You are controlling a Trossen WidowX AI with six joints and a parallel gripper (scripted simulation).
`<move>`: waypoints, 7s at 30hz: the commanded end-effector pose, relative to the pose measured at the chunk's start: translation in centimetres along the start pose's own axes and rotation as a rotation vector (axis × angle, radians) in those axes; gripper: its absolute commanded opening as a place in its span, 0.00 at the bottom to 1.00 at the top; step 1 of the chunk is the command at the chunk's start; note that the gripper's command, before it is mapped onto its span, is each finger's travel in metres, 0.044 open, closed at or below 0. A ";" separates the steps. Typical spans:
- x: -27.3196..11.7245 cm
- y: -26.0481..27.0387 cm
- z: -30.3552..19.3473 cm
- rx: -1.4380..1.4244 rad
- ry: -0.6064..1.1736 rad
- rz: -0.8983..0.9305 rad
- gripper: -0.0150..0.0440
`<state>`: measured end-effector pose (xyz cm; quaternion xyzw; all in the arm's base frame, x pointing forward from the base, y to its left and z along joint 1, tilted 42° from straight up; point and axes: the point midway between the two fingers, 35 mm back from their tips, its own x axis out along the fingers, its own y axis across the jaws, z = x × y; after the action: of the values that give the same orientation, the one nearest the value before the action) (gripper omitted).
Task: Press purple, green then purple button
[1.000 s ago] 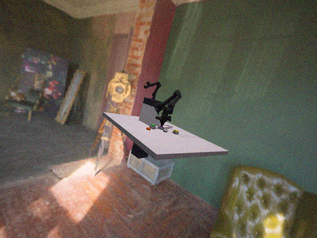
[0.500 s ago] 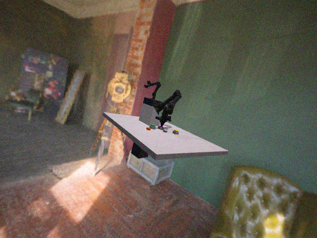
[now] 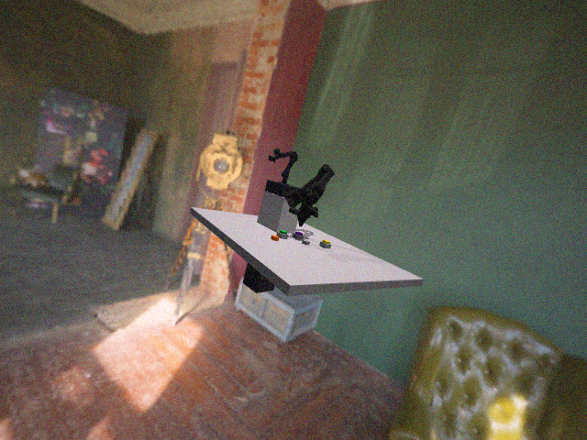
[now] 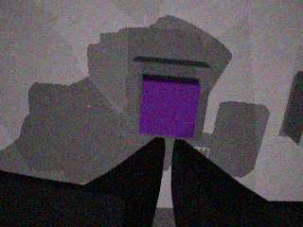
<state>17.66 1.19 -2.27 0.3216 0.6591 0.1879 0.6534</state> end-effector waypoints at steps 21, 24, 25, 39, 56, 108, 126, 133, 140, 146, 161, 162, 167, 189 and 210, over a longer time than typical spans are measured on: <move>-5.3 -11.7 0.7 -0.014 -0.017 -0.016 0.29; -5.3 -11.9 0.6 -0.014 -0.017 -0.016 0.29; -5.3 -11.9 0.6 -0.014 -0.017 -0.016 0.29; 0.9 -11.9 0.7 -0.015 -0.017 -0.013 0.29; 3.3 -12.0 0.8 -0.015 -0.017 -0.013 0.29; -5.6 -7.7 1.2 -0.011 -0.018 -0.022 0.29; -1.1 -0.1 0.6 -0.013 -0.016 -0.010 0.29; 1.1 0.0 0.3 -0.014 -0.015 -0.005 0.29; 1.7 0.0 0.4 -0.013 -0.015 -0.006 0.29; 2.7 0.0 0.4 -0.013 -0.015 -0.006 0.29; 4.5 0.0 0.3 -0.013 -0.015 -0.004 0.29; 4.5 0.0 0.3 -0.013 -0.015 -0.004 0.29; 4.5 0.0 0.3 -0.013 -0.015 -0.004 0.29; 1.0 0.2 0.5 -0.013 -0.015 -0.006 0.33; -5.2 18.0 6.7 -0.017 -0.019 0.001 0.93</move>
<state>26.96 9.22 12.27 0.3140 0.6526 0.1913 0.6625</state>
